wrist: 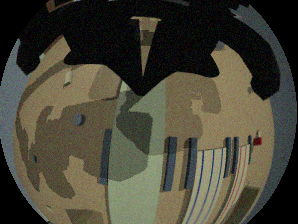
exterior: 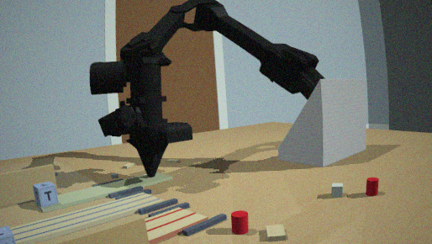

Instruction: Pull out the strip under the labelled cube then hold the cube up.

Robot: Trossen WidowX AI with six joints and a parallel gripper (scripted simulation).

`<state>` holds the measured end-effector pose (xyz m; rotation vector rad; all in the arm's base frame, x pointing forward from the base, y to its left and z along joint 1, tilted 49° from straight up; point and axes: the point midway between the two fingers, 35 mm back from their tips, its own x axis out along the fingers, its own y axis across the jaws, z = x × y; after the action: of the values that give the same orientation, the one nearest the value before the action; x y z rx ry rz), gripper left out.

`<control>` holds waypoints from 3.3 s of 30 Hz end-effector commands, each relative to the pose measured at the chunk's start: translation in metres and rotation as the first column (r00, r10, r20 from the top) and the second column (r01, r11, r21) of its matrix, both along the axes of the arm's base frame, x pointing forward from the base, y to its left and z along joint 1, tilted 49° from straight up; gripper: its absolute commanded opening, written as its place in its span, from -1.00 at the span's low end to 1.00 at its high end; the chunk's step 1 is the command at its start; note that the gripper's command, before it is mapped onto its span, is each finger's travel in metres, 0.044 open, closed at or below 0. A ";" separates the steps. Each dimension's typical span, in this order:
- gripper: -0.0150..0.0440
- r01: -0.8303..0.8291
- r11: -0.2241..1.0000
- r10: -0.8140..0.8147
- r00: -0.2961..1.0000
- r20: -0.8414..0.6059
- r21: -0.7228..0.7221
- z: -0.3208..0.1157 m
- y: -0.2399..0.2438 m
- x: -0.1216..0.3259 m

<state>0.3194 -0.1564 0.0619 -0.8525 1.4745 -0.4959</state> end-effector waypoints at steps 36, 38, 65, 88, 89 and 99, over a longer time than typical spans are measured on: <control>-0.49 0.018 1.000 -0.018 0.999 -0.028 -0.001 0.002 -0.015 -0.063; -0.49 0.018 1.000 -0.018 0.999 -0.028 -0.001 0.002 -0.016 -0.066; -0.49 0.018 1.000 -0.018 0.999 -0.029 -0.002 0.004 -0.019 -0.086; -0.49 0.018 1.000 -0.018 0.999 -0.029 -0.002 0.004 -0.019 -0.086; -0.49 0.018 1.000 -0.018 0.999 -0.029 -0.002 0.004 -0.019 -0.086; -0.49 0.016 1.000 -0.016 1.000 -0.024 0.003 0.032 0.012 -0.076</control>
<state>0.2388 -0.1583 0.0766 -0.8497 1.5146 -0.4797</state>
